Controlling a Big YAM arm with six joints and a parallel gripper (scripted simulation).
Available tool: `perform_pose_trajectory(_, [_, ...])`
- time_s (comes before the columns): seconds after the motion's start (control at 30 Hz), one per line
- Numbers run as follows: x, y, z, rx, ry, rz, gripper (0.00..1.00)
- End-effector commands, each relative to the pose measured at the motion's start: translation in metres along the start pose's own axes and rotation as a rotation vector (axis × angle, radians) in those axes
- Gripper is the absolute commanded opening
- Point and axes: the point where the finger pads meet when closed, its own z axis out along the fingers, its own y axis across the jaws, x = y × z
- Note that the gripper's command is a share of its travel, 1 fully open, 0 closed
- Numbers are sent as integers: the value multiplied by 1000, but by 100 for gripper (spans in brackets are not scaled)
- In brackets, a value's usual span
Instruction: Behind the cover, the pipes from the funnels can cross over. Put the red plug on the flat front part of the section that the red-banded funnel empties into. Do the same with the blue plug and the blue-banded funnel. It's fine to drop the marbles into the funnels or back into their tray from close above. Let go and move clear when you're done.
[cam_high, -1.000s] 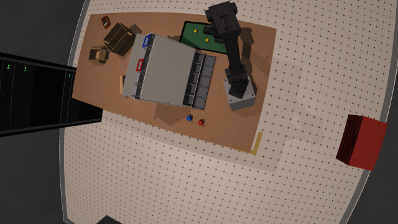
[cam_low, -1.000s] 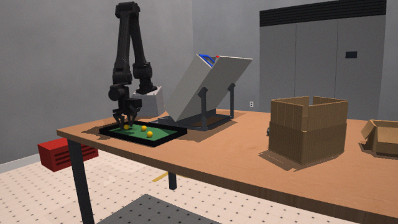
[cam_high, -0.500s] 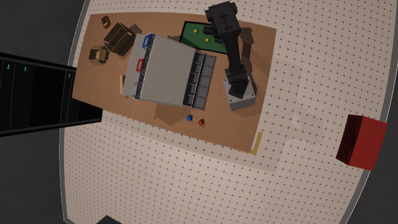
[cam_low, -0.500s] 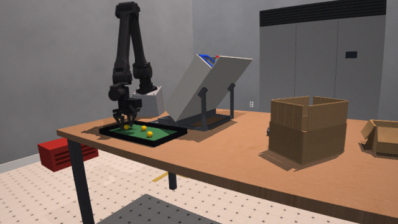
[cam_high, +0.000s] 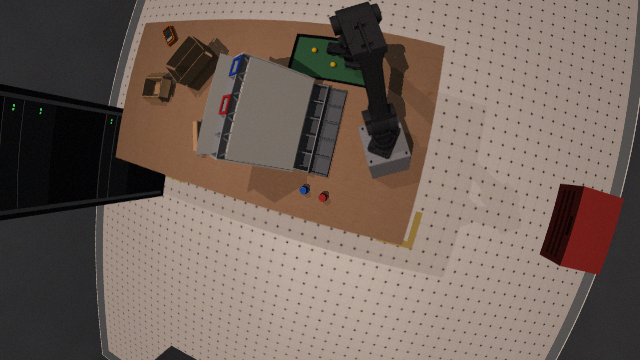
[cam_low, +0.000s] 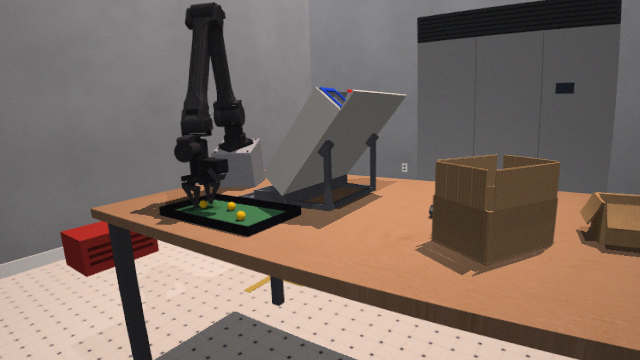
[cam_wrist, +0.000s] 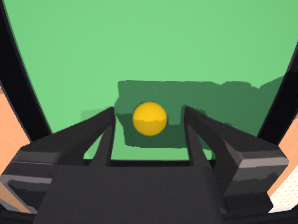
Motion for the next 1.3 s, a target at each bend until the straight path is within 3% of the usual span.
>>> perform_pose_trajectory(0.0, [-1, -12, -7, 35, -18, 1, 56])
perform_pose_trajectory(0.03, [-1, -12, -7, 35, -18, 1, 0])
perform_pose_trajectory(1.27, [-1, -12, -7, 35, -18, 2, 0])
